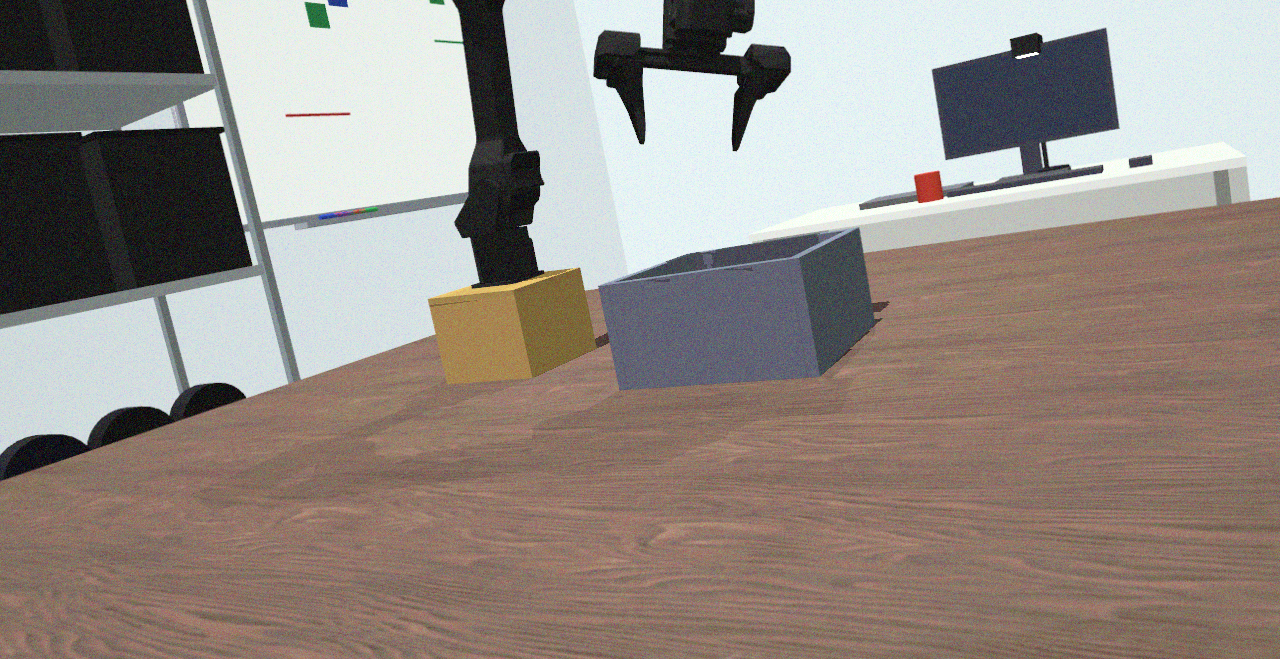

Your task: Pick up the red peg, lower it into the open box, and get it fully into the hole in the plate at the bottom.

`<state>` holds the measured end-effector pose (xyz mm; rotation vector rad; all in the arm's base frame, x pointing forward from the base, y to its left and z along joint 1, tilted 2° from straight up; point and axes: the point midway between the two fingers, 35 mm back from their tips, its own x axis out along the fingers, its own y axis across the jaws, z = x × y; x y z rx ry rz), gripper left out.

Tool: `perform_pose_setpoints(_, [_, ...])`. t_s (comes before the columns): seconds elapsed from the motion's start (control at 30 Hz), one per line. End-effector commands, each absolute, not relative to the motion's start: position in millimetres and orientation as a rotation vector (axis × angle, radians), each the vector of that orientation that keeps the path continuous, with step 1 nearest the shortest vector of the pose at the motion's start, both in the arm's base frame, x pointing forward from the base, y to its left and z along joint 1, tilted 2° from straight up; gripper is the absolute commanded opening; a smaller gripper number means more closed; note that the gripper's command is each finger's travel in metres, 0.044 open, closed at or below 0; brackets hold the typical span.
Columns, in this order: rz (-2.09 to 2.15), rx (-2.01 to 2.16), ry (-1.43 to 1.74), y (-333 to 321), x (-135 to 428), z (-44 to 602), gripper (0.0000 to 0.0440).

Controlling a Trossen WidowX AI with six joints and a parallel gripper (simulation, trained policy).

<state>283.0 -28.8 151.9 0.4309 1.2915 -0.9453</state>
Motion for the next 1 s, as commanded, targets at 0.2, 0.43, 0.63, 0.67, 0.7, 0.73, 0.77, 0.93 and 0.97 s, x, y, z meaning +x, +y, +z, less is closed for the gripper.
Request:
perform_pose_setpoints(0.2, [-0.889, 0.413, 1.455, 40.1, 239.7, 139.7, 0.044])
perform_pose_setpoints(0.43, [-0.895, 0.379, 1.544, 73.0, 208.3, 129.5, 0.044])
perform_pose_setpoints(0.63, [-0.904, 0.338, 1.594, 91.6, 187.5, 118.4, 0.044])
perform_pose_setpoints(0.67, [-0.905, 0.332, 1.6, 93.8, 184.9, 116.2, 0.044])
perform_pose_setpoints(0.7, [-0.905, 0.325, 1.605, 95.7, 182.7, 114.0, 0.044])
perform_pose_setpoints(0.73, [-0.905, 0.319, 1.609, 97.5, 180.7, 111.7, 0.044])
perform_pose_setpoints(0.77, [-0.904, 0.313, 1.613, 99.1, 179.1, 109.4, 0.044])
perform_pose_setpoints(0.93, [-0.894, 0.287, 1.625, 104.6, 173.8, 95.3, 0.044])
perform_pose_setpoints(0.97, [-0.891, 0.283, 1.627, 105.4, 173.3, 92.1, 0.044])
